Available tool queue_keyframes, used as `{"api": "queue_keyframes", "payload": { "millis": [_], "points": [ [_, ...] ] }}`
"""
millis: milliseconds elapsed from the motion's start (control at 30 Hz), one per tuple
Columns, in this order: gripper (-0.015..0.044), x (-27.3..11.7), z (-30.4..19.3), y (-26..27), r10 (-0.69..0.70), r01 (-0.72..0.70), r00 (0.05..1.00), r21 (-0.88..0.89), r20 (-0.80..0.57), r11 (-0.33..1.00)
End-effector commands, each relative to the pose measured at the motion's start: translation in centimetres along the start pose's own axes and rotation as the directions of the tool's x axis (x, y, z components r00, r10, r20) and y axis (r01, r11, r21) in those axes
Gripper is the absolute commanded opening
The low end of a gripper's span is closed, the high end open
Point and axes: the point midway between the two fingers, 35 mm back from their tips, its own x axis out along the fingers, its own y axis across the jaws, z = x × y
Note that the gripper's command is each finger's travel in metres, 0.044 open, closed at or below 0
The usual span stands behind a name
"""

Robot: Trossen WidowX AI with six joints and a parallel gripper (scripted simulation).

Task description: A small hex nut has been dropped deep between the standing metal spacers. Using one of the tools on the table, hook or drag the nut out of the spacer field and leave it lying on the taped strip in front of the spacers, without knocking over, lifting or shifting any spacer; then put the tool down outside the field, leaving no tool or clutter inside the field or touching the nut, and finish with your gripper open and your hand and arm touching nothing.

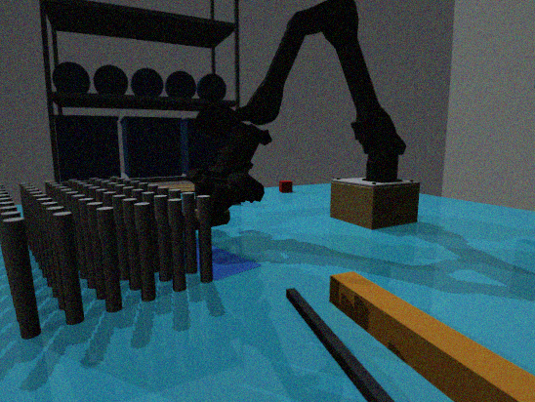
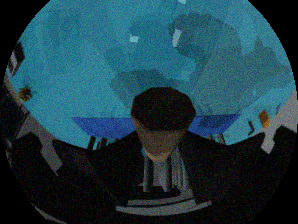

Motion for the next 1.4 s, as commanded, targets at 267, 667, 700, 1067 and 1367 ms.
{"api": "queue_keyframes", "payload": {
  "millis": [267, 667, 700, 1067, 1367],
  "points": [
    [0.0000, 0.5, 0.0, 0.1, 0.003, -0.003, 1.000, 0.004, -0.002, 1.000],
    [0.0000, 1.2, 0.4, 0.1, 0.003, -0.003, 1.000, 0.004, -0.002, 1.000],
    [0.0000, 1.3, 0.5, 0.1, 0.003, -0.003, 1.000, 0.004, -0.002, 1.000],
    [0.0000, 1.7, 0.8, 0.0, 0.002, -0.002, 1.000, 0.004, -0.002, 1.000],
    [0.0000, 1.4, 1.2, 0.0, 0.002, -0.002, 1.000, 0.003, -0.001, 1.000]
  ]
}}
